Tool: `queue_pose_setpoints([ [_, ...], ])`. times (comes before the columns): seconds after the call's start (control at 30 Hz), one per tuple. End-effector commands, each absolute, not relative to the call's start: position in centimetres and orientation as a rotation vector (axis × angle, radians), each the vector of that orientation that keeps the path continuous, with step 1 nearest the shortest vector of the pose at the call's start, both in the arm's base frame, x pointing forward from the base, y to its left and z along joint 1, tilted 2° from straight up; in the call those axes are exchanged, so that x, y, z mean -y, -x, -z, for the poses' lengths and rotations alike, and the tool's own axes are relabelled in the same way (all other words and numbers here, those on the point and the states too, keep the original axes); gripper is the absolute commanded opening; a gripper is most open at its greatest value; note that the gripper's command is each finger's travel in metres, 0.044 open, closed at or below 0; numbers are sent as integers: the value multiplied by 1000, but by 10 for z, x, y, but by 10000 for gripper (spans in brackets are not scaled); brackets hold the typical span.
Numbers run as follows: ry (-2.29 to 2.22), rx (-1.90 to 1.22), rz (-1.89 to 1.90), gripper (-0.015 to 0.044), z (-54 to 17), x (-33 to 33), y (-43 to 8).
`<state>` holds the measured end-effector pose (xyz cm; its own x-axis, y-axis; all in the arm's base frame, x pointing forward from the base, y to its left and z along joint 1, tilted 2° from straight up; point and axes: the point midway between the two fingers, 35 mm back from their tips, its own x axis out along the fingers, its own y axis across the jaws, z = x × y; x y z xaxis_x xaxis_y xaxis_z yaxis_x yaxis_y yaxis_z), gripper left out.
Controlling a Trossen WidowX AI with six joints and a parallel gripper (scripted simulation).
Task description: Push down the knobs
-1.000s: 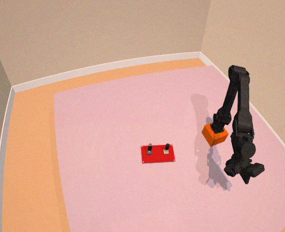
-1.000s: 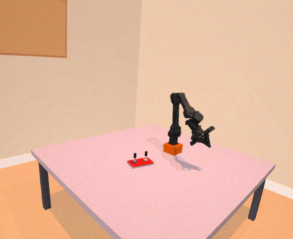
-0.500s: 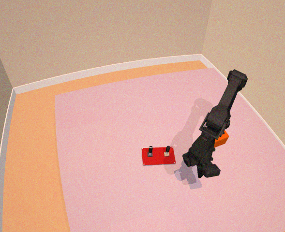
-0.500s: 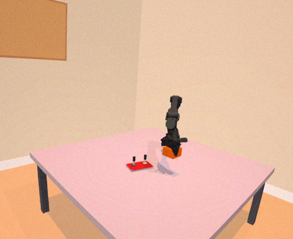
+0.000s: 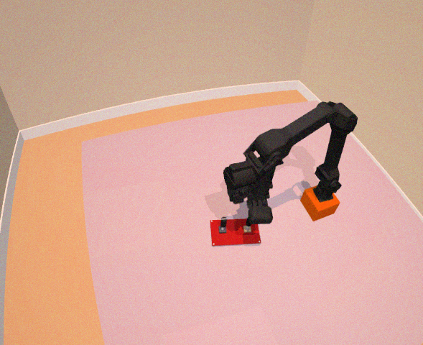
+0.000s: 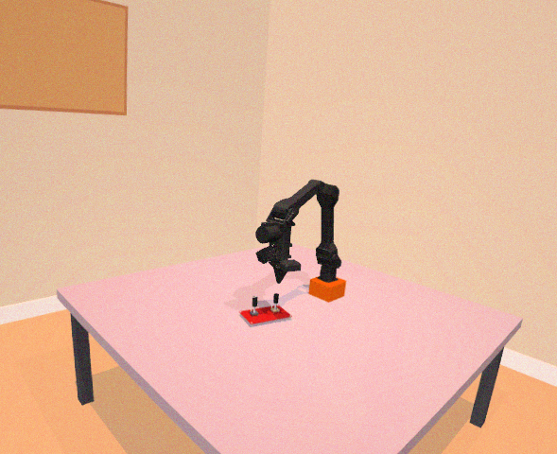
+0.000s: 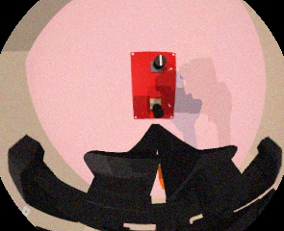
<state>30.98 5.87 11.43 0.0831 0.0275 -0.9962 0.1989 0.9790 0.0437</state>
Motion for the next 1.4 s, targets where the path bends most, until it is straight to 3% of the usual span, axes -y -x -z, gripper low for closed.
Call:
queue_pose_setpoints([
  [0.0,-156,-1506,137,0,-114,-50,-309],
  [1.37,-156,-1507,138,0,-72,-50,-311],
])
